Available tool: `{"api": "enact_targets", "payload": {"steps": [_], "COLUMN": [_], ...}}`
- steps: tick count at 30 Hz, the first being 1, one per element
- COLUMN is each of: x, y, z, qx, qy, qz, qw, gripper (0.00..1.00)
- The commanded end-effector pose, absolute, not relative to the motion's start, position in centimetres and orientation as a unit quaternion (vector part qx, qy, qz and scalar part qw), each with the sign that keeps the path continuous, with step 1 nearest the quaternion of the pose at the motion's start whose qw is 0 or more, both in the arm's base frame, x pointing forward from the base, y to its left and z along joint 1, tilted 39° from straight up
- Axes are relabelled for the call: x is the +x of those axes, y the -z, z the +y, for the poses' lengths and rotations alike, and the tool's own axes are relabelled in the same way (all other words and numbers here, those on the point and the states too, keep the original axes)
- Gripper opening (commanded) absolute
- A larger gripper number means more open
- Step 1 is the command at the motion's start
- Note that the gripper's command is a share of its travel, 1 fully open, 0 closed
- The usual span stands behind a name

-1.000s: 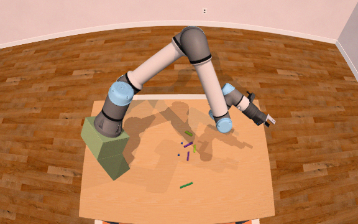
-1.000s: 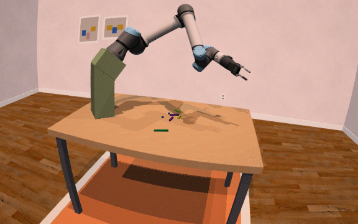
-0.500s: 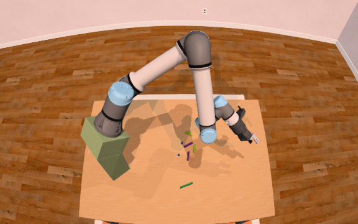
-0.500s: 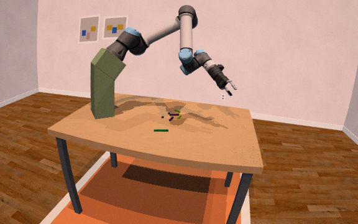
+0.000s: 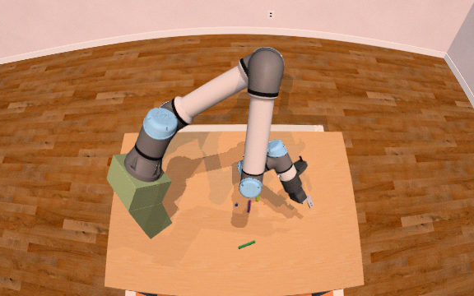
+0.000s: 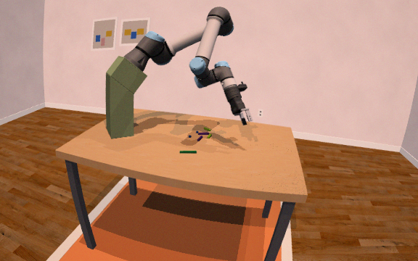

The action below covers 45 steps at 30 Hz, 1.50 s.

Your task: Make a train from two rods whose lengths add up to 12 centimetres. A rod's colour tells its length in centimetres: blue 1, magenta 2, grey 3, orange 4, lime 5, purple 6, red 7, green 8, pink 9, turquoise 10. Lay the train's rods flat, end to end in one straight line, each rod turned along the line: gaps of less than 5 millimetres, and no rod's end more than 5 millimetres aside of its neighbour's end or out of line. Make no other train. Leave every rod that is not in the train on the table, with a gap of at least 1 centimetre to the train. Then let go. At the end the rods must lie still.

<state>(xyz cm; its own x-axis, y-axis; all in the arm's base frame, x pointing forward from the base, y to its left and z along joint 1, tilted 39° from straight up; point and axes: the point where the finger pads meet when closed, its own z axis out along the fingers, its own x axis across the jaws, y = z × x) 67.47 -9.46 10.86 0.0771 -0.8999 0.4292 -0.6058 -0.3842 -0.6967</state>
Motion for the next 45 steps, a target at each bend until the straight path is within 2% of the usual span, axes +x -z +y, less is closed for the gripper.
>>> {"api": "enact_targets", "payload": {"steps": [1, 6, 8, 10, 16, 30, 35, 45], "x": [64.4, 61.4, 61.4, 59.0, 55.6, 48.4, 47.3, 47.4], "y": [-6.2, -2.6, -2.6, -0.4, 2.2, 5.5, 5.8, 5.7], "z": [-7.6, -5.7, -5.7, -4.2, -1.8, 3.9, 4.9, 4.9], "qx": [-0.716, -0.712, -0.712, -0.705, -0.69, -0.634, -0.621, -0.621], "qy": [0.363, 0.306, 0.306, 0.263, 0.2, 0.065, 0.043, 0.043], "qz": [0.56, 0.589, 0.589, 0.61, 0.64, 0.7, 0.71, 0.709], "qw": [0.205, 0.23, 0.23, 0.248, 0.273, 0.322, 0.329, 0.331], "gripper": [1.0, 1.0, 1.0, 1.0, 1.0, 1.0, 1.0, 1.0]}}
